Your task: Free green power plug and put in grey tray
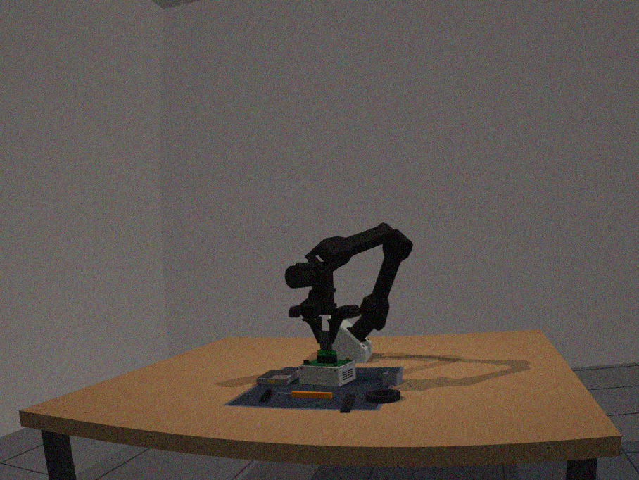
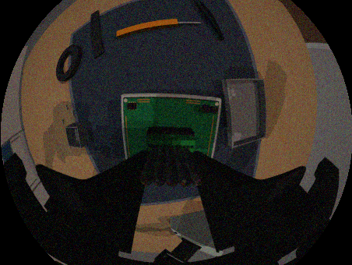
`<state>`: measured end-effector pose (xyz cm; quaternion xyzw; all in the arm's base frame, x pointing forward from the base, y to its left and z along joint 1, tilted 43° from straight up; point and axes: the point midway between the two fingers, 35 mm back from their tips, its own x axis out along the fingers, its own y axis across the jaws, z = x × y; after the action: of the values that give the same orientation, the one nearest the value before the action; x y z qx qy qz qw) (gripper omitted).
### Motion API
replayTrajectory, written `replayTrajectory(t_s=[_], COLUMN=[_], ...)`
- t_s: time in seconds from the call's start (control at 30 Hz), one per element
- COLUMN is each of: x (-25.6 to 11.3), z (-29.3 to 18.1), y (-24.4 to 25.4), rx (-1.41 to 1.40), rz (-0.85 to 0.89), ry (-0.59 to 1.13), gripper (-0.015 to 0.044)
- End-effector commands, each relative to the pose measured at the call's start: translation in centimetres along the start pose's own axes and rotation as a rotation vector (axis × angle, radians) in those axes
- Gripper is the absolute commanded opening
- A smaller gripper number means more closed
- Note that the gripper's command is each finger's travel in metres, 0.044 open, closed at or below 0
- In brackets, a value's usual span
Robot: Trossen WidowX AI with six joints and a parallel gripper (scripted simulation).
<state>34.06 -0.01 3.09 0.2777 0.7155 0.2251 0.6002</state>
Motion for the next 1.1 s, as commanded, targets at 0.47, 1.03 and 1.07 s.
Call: replayTrajectory(t_s=[0.47, 1.03, 1.07], x=[-1.9, -3.2, -3.3], z=[-0.1, -0.1, -0.1], y=[-0.1, -0.1, -0.1], rx=[0.009, 0.009, 0.009], rz=[-0.002, -0.002, -0.002], ry=[-0.005, -0.004, -0.004], gripper=[0.0000, 0.0000, 0.0000])
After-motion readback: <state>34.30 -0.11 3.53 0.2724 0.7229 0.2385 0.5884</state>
